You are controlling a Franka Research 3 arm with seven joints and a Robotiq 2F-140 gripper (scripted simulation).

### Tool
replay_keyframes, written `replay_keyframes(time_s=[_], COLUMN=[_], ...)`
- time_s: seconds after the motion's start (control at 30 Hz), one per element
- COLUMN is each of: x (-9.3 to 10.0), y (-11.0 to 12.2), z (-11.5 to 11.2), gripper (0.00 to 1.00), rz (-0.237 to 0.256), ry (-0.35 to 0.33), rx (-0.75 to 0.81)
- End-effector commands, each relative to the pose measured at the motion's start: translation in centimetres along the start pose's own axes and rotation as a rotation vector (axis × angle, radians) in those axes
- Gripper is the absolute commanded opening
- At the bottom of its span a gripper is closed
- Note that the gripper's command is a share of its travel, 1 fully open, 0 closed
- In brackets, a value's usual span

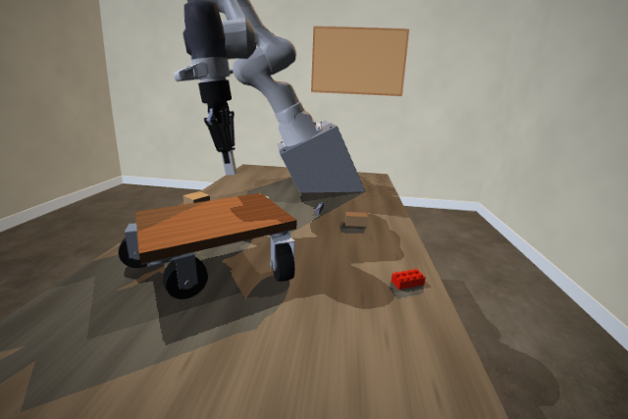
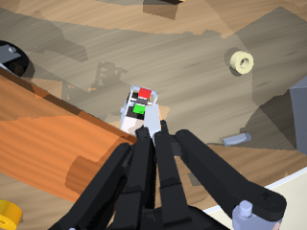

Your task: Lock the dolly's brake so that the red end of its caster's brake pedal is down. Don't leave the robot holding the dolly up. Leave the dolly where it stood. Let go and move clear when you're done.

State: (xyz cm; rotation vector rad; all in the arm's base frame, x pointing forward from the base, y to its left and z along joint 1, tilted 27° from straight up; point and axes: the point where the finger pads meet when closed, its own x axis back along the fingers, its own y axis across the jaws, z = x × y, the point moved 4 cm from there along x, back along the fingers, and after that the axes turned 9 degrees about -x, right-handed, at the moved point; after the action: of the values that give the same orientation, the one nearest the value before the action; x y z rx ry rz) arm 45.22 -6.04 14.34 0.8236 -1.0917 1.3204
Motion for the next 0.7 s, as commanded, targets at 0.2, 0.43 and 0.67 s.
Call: replay_keyframes(time_s=[0.2, 0.43, 0.67], x=[-0.01, -0.02, -0.03], y=[-0.18, -0.14, -0.1], z=[-0.22, -0.13, -0.06], gripper=[0.0, 0.0, 0.0], rz=[0.018, 0.014, 0.012], ry=[-0.036, -0.062, -0.085], rx=[-0.462, -0.656, -0.853])
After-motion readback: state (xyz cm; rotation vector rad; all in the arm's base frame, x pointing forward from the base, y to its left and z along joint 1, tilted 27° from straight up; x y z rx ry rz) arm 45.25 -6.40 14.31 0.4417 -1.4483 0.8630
